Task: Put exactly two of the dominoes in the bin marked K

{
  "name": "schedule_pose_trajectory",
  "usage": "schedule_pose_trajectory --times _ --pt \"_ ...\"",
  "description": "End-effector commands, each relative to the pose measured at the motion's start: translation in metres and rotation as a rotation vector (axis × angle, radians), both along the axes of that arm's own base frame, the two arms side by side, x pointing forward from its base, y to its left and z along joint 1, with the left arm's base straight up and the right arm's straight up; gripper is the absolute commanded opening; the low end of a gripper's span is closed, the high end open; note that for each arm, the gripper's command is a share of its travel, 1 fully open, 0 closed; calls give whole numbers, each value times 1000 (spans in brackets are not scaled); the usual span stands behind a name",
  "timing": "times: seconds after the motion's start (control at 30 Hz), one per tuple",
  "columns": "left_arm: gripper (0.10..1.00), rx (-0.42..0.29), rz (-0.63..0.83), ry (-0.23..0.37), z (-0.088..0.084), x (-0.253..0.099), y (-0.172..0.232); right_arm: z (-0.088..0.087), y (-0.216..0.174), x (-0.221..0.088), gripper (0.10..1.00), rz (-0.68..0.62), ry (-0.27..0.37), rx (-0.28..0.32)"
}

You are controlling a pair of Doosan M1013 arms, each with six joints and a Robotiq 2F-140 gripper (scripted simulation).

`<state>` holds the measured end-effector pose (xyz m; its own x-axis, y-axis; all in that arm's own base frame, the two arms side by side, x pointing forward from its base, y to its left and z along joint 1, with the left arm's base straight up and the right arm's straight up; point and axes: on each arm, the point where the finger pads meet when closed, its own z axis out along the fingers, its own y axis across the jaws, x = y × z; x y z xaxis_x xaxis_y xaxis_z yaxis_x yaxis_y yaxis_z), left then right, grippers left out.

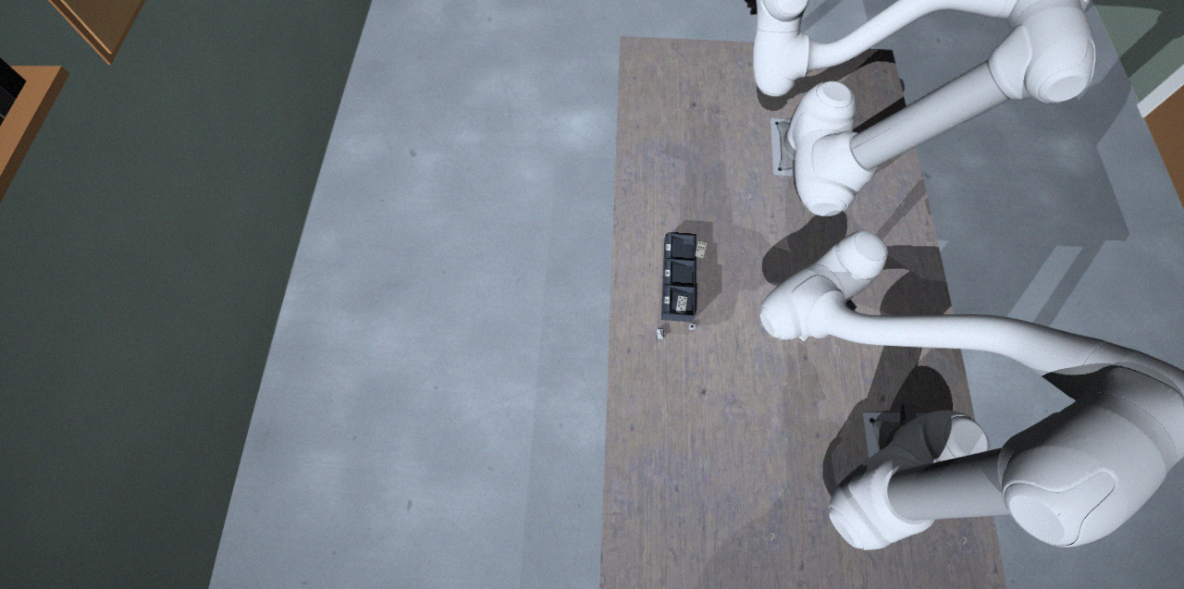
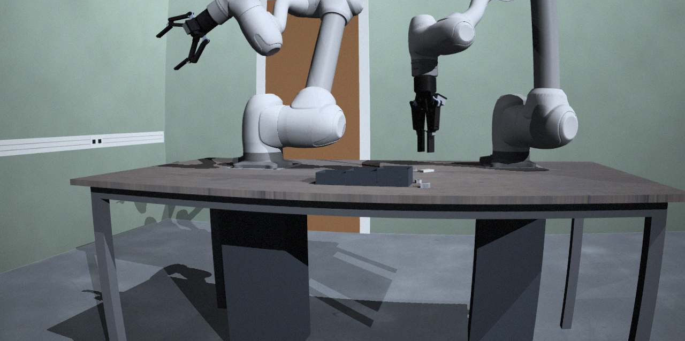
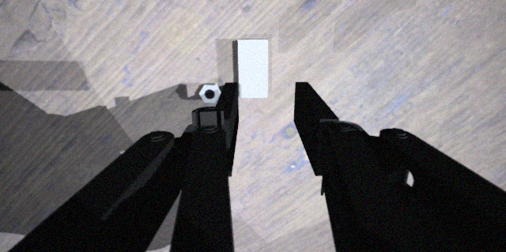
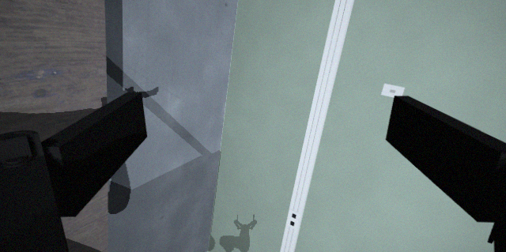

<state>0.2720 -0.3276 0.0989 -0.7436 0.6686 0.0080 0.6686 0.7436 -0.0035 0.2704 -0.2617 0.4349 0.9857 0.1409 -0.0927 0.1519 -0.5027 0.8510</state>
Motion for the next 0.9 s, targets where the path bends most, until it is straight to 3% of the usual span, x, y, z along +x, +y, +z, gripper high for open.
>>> schedule_pose_trajectory --times 0.0,0.87 --pt "321 1 3 -10 2 -22 4 0 -1 -1 1000 4 1 -3" --pt "321 0 -1 -10 3 -12 1 0 -1 -1 1000 4 1 -3"
